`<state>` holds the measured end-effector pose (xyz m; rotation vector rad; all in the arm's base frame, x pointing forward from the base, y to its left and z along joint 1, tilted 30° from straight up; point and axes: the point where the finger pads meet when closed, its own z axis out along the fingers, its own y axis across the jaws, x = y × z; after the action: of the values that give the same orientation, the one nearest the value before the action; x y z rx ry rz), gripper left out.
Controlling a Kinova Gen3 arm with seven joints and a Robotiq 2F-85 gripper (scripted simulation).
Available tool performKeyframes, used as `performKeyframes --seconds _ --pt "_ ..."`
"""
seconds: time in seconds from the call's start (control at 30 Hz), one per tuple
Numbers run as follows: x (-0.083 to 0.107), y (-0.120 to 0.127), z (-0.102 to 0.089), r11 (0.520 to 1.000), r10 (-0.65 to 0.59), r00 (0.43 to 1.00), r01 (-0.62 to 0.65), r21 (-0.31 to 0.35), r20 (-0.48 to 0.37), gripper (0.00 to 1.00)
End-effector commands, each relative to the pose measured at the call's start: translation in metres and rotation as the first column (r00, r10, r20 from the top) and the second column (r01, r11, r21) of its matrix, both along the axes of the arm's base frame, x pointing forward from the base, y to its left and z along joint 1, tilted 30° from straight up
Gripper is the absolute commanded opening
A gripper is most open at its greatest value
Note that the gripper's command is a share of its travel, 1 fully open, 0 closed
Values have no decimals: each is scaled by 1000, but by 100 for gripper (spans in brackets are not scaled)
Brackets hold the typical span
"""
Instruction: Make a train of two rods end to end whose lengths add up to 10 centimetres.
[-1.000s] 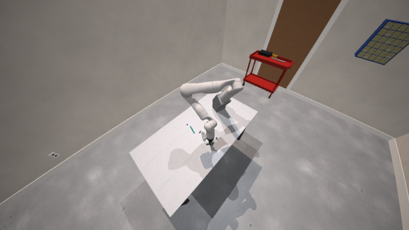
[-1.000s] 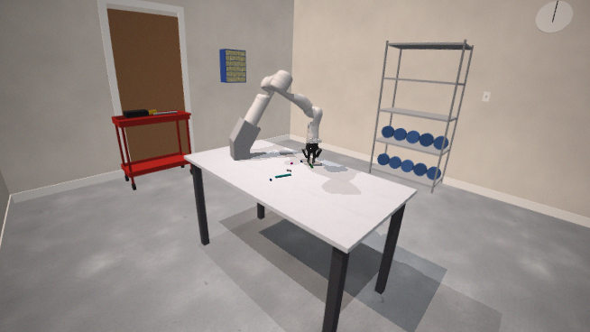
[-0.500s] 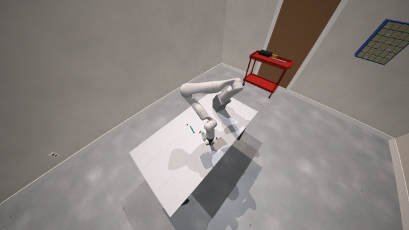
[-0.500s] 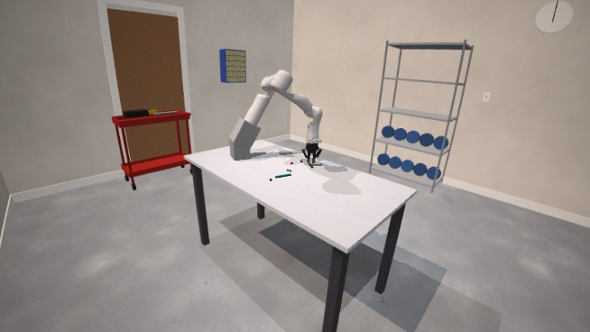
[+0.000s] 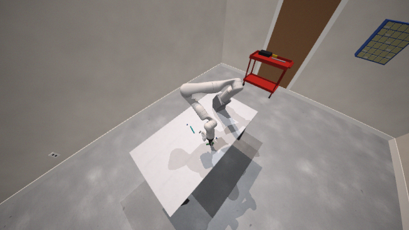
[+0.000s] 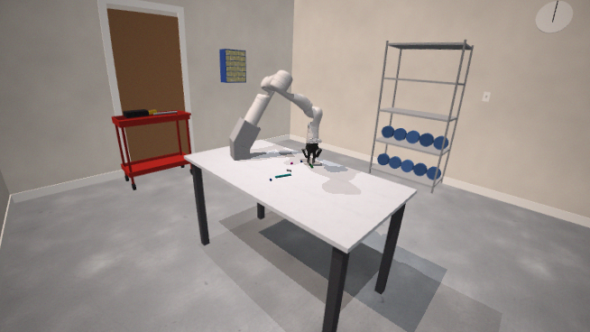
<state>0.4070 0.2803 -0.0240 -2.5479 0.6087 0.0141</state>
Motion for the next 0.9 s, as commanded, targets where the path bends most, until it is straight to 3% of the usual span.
performKeyframes --seconds 0.0,0.87 --pt "1 0 1 1000 -1 1000 1 0 1 24" --pt "2 7 -13 1000 -1 1000 1 0 1 24"
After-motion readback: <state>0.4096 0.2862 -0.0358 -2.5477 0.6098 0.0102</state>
